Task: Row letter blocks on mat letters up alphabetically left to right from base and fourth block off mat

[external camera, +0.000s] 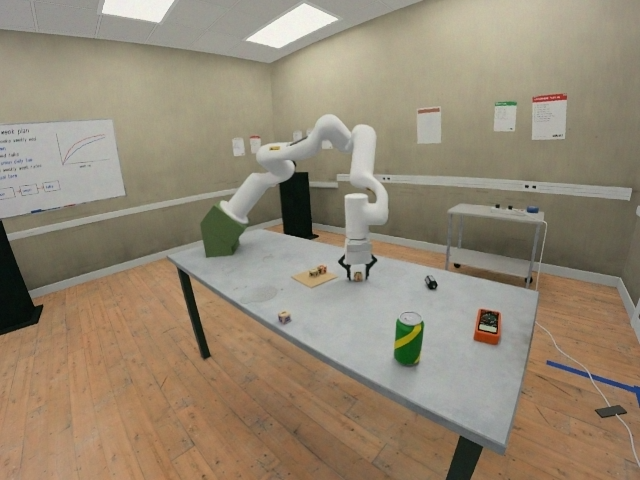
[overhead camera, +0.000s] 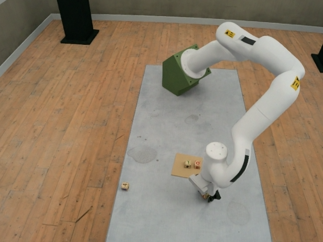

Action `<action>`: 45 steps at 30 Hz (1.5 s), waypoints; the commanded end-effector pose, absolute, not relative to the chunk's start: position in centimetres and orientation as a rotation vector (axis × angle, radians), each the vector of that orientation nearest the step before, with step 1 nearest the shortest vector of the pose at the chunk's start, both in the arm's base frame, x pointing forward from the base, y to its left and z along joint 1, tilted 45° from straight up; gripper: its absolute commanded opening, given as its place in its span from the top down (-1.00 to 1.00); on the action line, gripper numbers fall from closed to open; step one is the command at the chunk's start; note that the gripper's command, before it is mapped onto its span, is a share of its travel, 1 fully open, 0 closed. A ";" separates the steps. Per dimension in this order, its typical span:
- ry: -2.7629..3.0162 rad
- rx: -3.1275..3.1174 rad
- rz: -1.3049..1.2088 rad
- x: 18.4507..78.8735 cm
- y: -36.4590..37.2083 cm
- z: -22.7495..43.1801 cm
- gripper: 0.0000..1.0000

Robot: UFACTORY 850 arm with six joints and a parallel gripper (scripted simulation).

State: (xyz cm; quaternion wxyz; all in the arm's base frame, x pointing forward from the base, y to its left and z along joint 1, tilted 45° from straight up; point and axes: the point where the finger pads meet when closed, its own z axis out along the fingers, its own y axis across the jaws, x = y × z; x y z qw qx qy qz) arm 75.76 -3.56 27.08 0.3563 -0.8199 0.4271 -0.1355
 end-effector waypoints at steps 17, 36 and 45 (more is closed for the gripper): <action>1.103 -2.117 -0.352 75.8 -3.6 27.2 -0.38; 1.103 -2.117 -0.352 75.8 -3.6 27.2 0.03; 1.103 -2.117 -0.352 75.8 -3.6 27.2 0.03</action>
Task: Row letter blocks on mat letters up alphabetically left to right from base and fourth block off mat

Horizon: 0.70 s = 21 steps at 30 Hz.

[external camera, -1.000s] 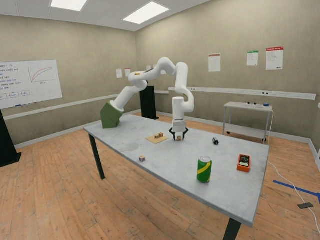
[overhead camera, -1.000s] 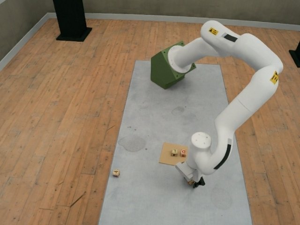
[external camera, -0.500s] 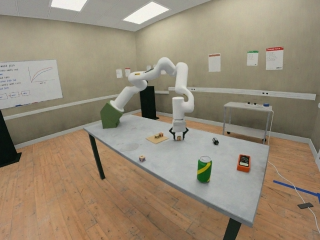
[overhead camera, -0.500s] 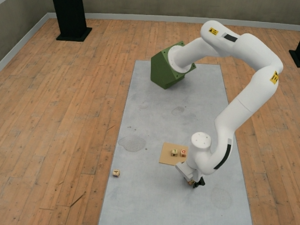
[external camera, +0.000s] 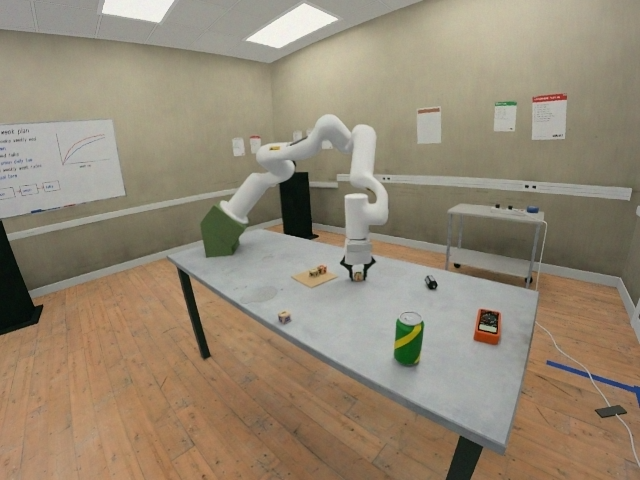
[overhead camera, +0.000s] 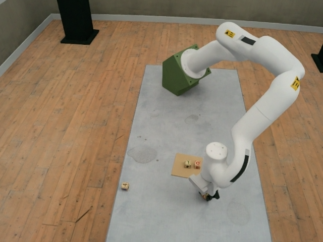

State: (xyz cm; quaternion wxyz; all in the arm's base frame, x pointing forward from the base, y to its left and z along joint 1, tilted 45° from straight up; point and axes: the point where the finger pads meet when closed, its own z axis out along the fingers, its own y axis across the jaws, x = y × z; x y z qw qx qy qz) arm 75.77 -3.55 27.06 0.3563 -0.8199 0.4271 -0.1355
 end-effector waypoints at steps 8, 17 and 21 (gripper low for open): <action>1.103 -2.117 -0.352 75.8 -3.6 27.2 0.44; 1.103 -2.117 -0.352 75.8 -3.6 27.2 0.44; 1.103 -2.117 -0.352 75.8 -3.6 27.2 0.44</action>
